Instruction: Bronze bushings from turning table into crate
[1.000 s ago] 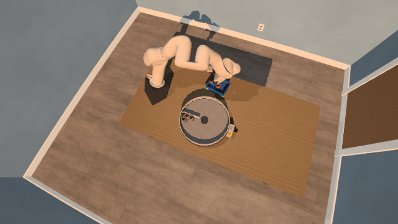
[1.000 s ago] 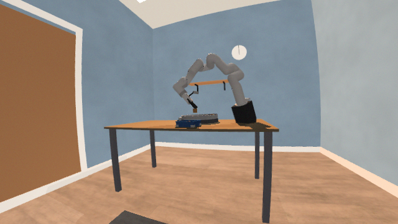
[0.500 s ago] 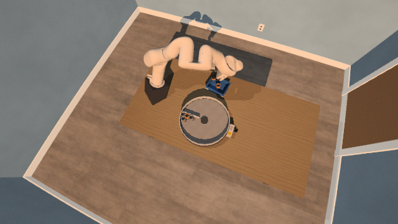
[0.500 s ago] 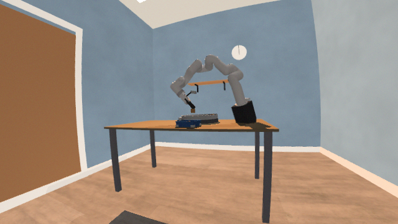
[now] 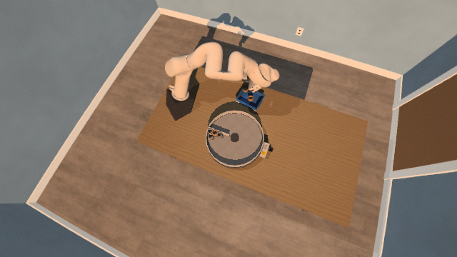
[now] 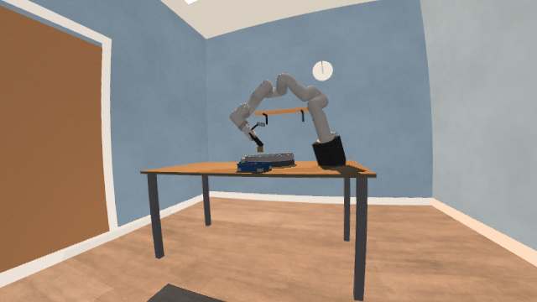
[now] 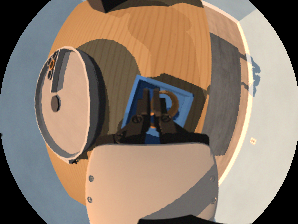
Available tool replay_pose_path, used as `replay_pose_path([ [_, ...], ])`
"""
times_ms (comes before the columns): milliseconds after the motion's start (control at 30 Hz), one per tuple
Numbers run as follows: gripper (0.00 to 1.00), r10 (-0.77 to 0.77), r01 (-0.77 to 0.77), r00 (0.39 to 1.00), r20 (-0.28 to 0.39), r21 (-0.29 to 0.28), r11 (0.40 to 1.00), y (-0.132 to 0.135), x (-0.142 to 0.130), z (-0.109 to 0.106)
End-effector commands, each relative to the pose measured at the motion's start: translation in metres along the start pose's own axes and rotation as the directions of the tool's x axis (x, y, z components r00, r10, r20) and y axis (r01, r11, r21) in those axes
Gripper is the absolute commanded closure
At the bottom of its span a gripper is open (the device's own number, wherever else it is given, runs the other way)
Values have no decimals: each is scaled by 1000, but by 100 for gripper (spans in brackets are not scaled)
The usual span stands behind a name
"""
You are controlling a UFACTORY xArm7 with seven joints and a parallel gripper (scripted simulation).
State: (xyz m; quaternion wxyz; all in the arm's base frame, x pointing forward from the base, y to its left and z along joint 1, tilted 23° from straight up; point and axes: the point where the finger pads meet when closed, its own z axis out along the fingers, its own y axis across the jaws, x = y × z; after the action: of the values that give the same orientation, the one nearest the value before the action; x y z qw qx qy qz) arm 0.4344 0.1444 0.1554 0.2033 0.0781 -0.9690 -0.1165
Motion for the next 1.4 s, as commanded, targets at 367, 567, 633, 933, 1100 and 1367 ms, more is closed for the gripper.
replay_pose_path([
  [367, 100, 0, 0, 1000, 3, 0, 1000, 2, -1, -2],
  [567, 100, 0, 0, 1000, 3, 0, 1000, 2, -1, -2],
  [633, 100, 0, 0, 1000, 3, 0, 1000, 2, -2, 0],
  [933, 100, 0, 0, 1000, 3, 0, 1000, 2, -30, 32],
  [1100, 100, 0, 0, 1000, 3, 0, 1000, 2, -39, 44],
  [1367, 100, 0, 0, 1000, 3, 0, 1000, 2, -44, 49],
])
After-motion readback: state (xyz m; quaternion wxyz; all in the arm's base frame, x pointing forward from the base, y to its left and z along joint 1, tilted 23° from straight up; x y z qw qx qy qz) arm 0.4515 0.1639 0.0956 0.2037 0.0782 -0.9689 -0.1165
